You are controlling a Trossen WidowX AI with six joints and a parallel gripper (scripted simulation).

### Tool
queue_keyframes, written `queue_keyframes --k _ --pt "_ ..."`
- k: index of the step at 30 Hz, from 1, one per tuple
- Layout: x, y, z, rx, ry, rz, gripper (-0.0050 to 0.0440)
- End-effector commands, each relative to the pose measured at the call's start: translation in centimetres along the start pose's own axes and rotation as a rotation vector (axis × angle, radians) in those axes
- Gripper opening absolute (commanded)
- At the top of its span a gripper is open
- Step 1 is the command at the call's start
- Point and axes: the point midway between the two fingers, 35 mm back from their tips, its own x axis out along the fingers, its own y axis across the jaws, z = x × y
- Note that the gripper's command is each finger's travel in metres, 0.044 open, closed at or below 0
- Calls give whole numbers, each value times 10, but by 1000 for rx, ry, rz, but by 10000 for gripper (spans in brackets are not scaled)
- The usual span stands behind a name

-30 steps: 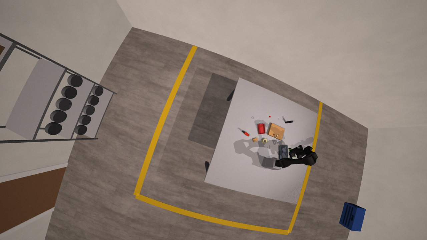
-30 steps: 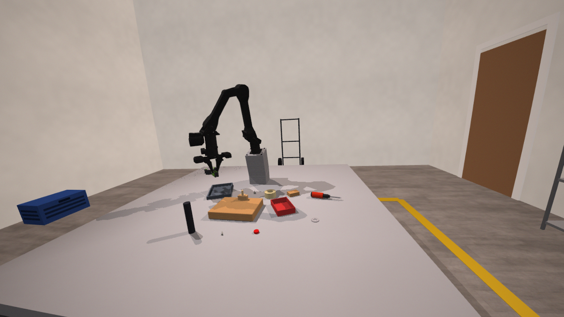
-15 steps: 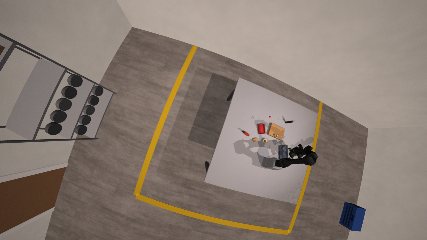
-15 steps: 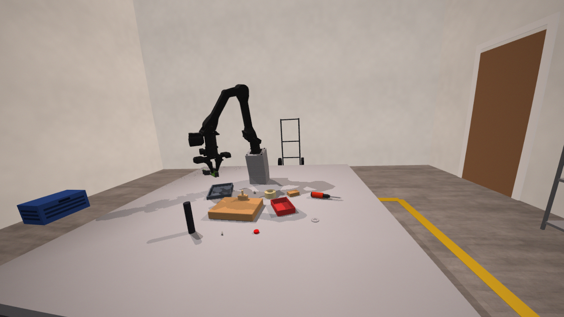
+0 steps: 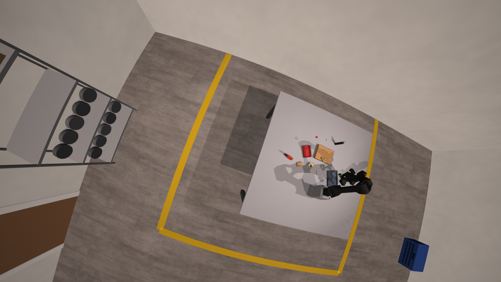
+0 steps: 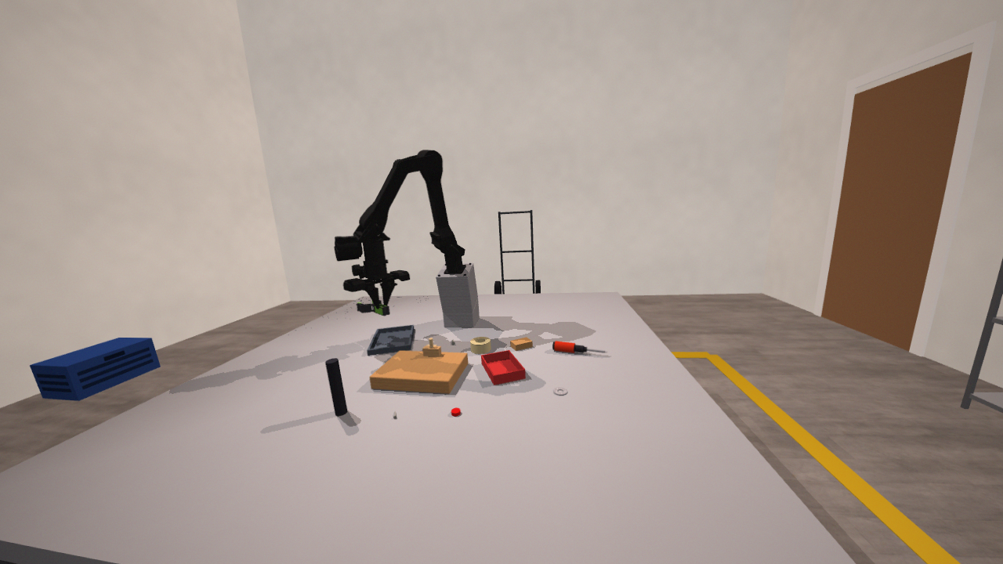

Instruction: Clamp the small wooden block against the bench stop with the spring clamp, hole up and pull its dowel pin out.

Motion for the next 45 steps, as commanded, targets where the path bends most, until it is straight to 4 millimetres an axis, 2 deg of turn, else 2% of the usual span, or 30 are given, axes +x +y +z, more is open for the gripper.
queue_keyframes --k 1,45 --pt "1 0 0 -34 -2 -5 0" --pt "1 7 -6 -358 -2 -6 0"
